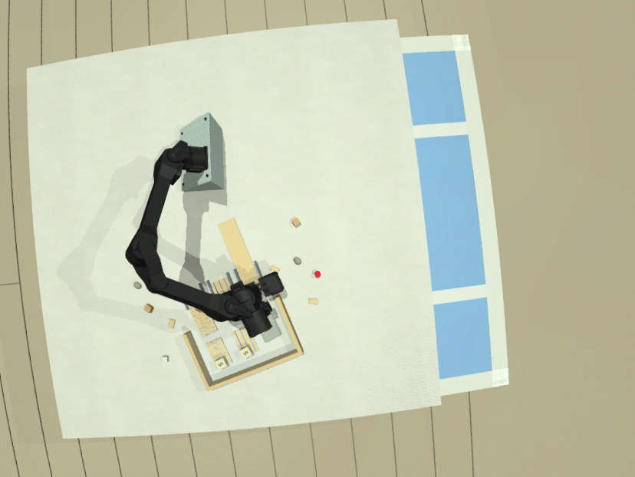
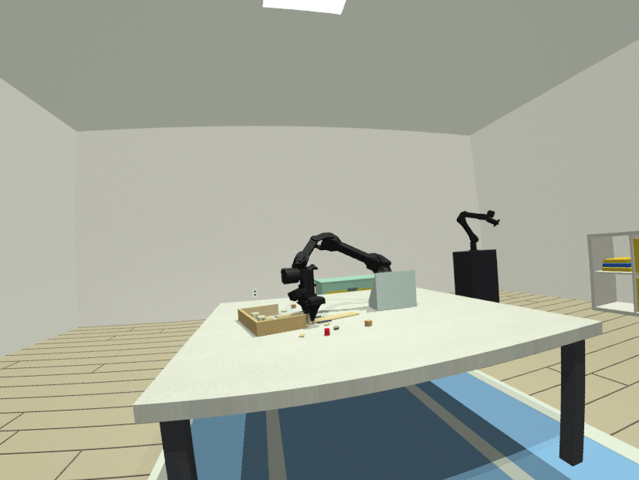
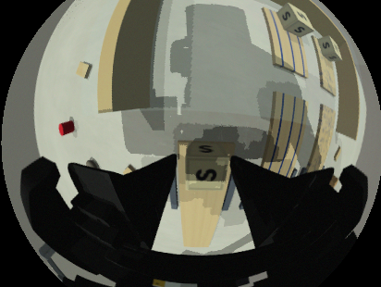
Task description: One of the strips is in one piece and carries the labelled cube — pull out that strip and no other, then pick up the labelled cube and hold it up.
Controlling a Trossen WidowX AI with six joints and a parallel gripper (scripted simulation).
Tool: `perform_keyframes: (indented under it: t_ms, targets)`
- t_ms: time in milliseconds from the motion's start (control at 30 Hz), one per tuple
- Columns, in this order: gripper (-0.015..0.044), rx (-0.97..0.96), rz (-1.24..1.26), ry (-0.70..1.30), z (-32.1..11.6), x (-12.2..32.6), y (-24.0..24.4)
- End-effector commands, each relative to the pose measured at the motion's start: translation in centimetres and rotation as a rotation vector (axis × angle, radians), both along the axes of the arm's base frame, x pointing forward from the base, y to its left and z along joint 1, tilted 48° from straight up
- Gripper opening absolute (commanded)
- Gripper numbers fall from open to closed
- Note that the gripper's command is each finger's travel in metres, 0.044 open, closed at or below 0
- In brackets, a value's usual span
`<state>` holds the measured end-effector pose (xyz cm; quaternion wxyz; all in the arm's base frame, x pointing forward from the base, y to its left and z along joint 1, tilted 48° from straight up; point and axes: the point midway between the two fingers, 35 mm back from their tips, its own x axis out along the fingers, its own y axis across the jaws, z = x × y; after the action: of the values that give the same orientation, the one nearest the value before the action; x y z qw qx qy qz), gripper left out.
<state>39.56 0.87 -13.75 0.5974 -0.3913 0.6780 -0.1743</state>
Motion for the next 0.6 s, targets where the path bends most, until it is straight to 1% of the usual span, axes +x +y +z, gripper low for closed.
perform_keyframes:
  t_ms: [0, 67, 300, 433, 567]
  targets:
    - [0.0198, 0.000, 0.000, -0.001, 0.0, 0.0, 0.0]
    - [0.0145, 0.000, 0.000, -0.001, 0.0, 0.0, 0.0]
    - [0.0098, 0.000, 0.000, -0.001, 0.0, 0.0, 0.0]
    - [0.0000, 0.000, 0.000, 0.000, 0.2, -0.2, 0.1]
    - [0.0000, 0.000, 0.001, 0.001, 1.1, -1.4, 0.7]
